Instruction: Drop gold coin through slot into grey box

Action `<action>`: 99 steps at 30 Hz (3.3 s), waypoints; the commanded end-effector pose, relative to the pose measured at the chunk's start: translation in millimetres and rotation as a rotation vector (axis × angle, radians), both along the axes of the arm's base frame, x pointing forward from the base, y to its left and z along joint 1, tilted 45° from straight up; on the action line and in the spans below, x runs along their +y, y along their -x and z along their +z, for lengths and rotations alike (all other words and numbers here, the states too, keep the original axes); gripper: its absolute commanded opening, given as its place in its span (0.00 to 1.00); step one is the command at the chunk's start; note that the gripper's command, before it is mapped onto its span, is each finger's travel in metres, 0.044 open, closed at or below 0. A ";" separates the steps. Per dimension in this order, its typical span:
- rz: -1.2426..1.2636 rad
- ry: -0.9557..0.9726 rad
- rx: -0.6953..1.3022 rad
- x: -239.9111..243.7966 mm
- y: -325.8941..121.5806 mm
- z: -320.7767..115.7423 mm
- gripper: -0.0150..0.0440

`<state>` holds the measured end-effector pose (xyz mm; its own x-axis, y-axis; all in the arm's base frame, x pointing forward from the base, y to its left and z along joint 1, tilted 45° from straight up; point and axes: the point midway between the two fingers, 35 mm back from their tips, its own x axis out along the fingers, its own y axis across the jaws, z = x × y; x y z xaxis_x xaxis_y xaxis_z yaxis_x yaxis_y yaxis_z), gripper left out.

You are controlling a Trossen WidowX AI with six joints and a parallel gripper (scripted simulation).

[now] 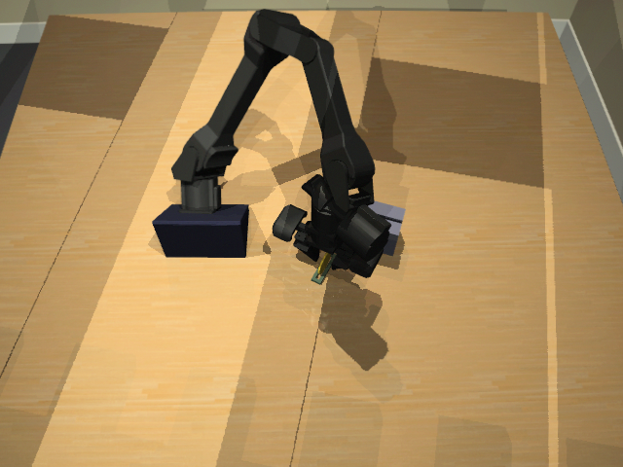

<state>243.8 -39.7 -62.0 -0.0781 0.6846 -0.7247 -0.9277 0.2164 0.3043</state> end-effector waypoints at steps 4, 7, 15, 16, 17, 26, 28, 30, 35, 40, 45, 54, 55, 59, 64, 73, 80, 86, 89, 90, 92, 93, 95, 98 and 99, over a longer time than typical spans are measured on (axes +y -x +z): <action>-0.003 -0.006 0.007 9.3 2.7 -7.6 0.53; -0.003 -0.006 0.007 9.5 2.8 -7.7 0.44; -0.003 -0.006 0.007 9.5 2.8 -7.7 0.25; -0.003 -0.006 0.007 9.5 2.8 -7.7 0.25; -0.003 -0.006 0.007 9.5 2.8 -7.7 0.25; -0.003 -0.005 0.007 3.3 0.7 -2.4 0.25; -0.003 -0.004 0.007 -0.3 -0.3 0.8 0.25; -0.003 -0.004 0.007 -3.9 -1.3 4.0 0.25; -0.005 -0.001 0.008 -13.2 -3.4 12.6 0.25; -0.007 0.001 0.008 -22.3 -5.0 21.5 0.25; -0.006 0.003 0.007 -31.5 -5.8 30.6 0.25; -0.004 0.000 0.008 -46.5 -5.8 47.8 0.25; -0.004 0.000 0.008 -48.1 -5.8 49.7 0.25; -0.003 -0.002 0.008 -54.4 -5.2 57.7 0.25; -0.019 -0.001 0.024 -56.6 -4.9 60.8 0.25; -0.241 0.023 0.234 -55.4 -4.6 62.1 0.25; -0.416 0.043 0.401 -54.4 -4.4 63.2 0.25; -0.567 0.059 0.544 -53.6 -4.3 64.1 0.25; -0.642 0.068 0.615 -53.2 -4.2 64.6 0.25; -0.667 0.071 0.639 -53.1 -4.2 64.7 0.25; -0.717 0.076 0.686 -52.8 -4.1 65.0 0.25; -0.743 0.079 0.710 -52.7 -4.1 65.2 0.25; -0.793 0.085 0.757 -52.4 -4.0 65.5 0.25; -0.868 0.093 0.829 -52.0 -4.0 66.0 0.25; -0.893 0.096 0.852 -51.9 -3.9 66.1 0.25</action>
